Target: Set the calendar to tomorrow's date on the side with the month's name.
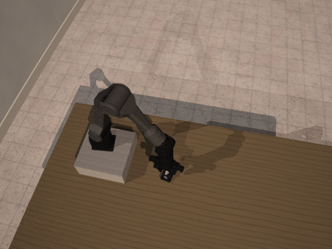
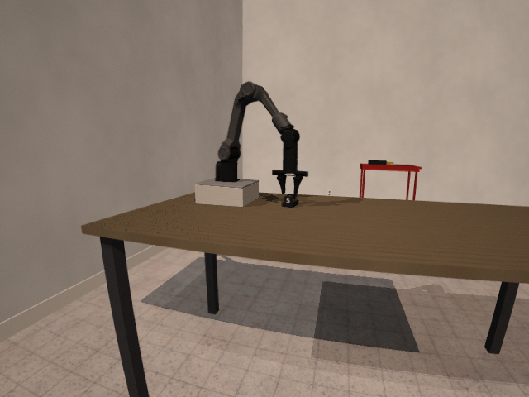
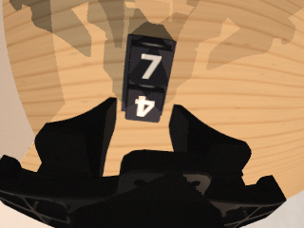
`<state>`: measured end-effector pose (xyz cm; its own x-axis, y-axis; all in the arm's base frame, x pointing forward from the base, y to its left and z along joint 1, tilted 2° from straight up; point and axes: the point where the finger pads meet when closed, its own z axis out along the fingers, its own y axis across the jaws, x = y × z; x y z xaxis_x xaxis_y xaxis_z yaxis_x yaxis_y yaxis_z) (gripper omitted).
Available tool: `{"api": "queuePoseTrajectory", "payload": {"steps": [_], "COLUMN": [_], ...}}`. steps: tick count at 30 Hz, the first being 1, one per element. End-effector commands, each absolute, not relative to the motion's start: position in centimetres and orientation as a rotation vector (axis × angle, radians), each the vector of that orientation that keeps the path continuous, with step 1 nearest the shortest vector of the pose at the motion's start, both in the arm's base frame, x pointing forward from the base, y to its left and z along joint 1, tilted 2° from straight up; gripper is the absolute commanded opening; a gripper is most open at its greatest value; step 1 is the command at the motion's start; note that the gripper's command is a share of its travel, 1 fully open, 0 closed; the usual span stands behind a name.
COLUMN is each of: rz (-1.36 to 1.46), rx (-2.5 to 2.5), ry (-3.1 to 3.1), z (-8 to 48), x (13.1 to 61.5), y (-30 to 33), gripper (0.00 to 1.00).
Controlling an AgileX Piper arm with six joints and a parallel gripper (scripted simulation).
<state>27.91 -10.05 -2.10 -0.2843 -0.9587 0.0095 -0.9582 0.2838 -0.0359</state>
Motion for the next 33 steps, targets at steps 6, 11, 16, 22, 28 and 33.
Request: {"api": "queuePoseTrajectory", "payload": {"steps": [6,11,16,22,28,33], "rz": [-0.05,-0.05,-0.05,-0.051,-0.052,-0.053], "rx": [-1.873,-1.873,-1.873,-1.872,-1.872,-1.872], "ry": [2.507,2.507,2.507,2.507,2.507,2.507], "z": [-2.6,-3.3,-4.1,-4.8,-5.2,-5.1], "x": [27.8,27.8,27.9,27.9,27.9,27.9], "y": [-10.1,-10.1,-10.1,-10.1,-10.1,-10.1], "gripper": [0.64,0.64,0.64,0.64,0.64,0.64]}}
